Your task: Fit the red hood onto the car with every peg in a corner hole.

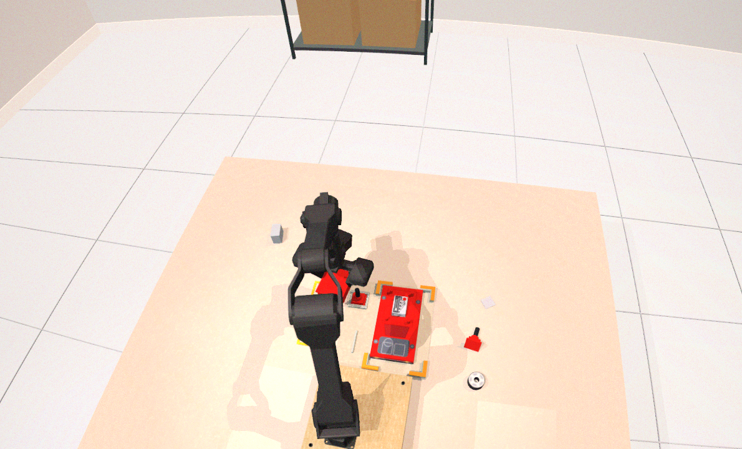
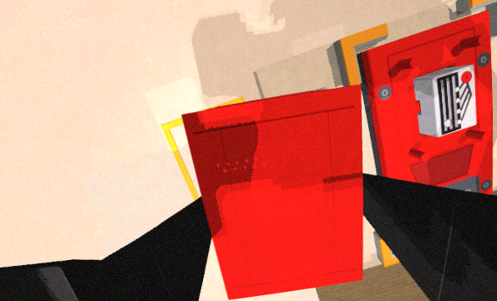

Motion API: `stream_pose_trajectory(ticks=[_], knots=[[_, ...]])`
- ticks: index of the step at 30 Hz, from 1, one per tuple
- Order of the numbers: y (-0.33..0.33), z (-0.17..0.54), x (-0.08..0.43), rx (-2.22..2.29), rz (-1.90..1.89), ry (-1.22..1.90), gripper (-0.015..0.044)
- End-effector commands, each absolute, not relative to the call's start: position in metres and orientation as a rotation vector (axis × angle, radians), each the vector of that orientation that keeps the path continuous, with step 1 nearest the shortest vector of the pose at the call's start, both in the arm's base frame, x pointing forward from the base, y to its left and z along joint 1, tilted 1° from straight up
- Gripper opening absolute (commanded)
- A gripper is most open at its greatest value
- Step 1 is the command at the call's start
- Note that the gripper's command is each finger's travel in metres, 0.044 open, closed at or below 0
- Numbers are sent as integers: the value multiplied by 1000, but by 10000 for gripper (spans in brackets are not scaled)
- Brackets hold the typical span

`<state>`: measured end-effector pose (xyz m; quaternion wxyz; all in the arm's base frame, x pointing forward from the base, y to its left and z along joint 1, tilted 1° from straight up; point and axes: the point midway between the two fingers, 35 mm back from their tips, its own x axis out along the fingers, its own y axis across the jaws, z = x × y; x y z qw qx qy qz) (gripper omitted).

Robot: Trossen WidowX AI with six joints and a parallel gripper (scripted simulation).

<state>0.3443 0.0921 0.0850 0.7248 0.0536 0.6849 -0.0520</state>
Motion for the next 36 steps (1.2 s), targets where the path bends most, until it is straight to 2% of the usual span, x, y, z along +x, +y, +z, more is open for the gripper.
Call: stream_pose_trajectory(ticks=[1,29,36], knots=[[76,87,347,107,-96,1508,0],[-57,88,343,-19,6,1511,0],[-62,84,343,-26,12,1511,0]])
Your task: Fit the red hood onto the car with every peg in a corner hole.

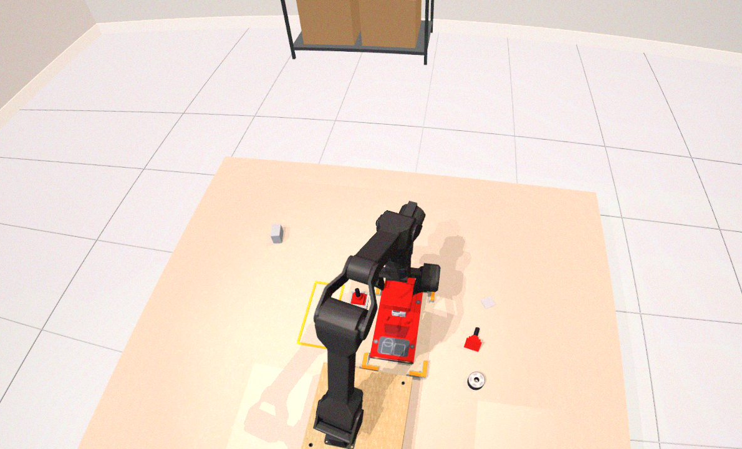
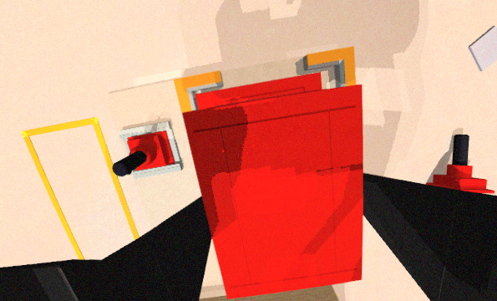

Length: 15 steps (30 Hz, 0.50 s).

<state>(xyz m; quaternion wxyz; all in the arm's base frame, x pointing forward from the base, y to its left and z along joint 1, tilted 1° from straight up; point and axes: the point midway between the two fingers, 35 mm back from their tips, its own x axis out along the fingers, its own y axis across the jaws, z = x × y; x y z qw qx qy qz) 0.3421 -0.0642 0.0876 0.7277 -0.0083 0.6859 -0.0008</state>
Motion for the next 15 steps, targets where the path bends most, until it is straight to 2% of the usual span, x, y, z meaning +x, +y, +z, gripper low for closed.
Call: stream_pose_trajectory(ticks=[1,10,15], knots=[[-62,81,343,-26,12,1511,0],[-68,39,345,-26,11,1511,0],[-68,38,345,-26,11,1511,0]])
